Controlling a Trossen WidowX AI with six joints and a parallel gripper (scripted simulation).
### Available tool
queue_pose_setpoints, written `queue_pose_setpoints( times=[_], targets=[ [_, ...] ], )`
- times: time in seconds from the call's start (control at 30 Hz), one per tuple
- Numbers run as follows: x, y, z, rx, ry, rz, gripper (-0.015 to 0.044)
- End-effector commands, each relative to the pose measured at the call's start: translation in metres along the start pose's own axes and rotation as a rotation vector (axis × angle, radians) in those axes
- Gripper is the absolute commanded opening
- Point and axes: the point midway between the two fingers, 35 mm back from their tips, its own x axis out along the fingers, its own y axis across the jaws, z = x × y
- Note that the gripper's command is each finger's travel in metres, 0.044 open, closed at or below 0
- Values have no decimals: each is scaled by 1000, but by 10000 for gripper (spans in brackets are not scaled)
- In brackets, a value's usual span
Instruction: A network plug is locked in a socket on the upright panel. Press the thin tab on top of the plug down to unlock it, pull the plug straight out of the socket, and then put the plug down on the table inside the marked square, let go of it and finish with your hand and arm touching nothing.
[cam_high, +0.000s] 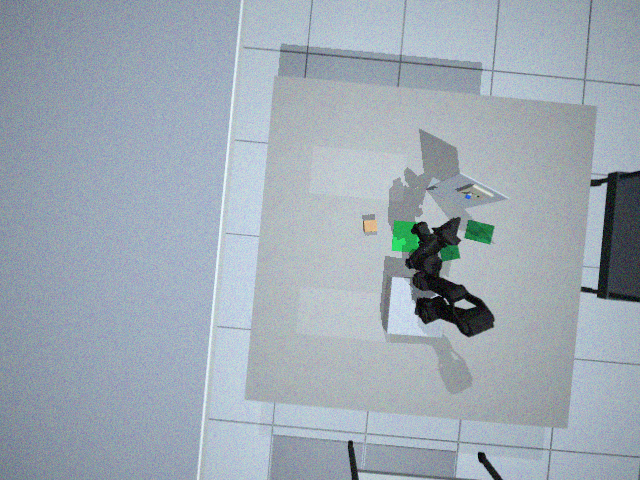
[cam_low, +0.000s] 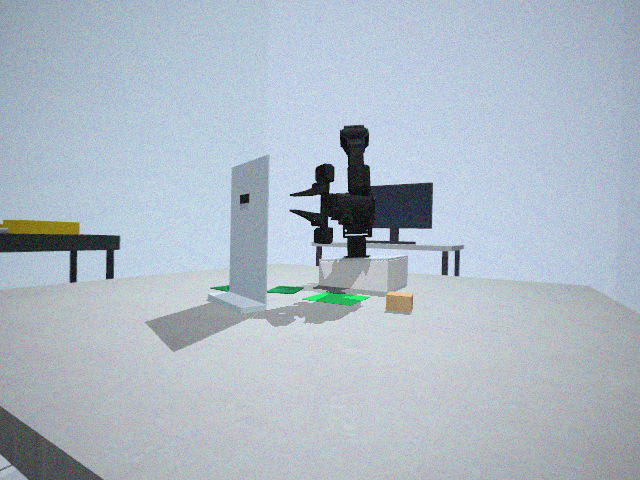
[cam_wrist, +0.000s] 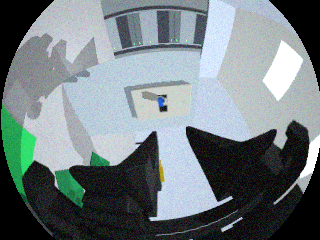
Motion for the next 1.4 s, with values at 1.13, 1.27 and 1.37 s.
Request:
queue_pose_setpoints(
  times=[1.13, 1.27, 1.37],
  targets=[
    [70, 0, 19, 13, -2, -10, 156],
    [76, 0, 20, 13, -2, -11, 156],
    [81, 0, 21, 13, -1, -11, 156]
  ],
)
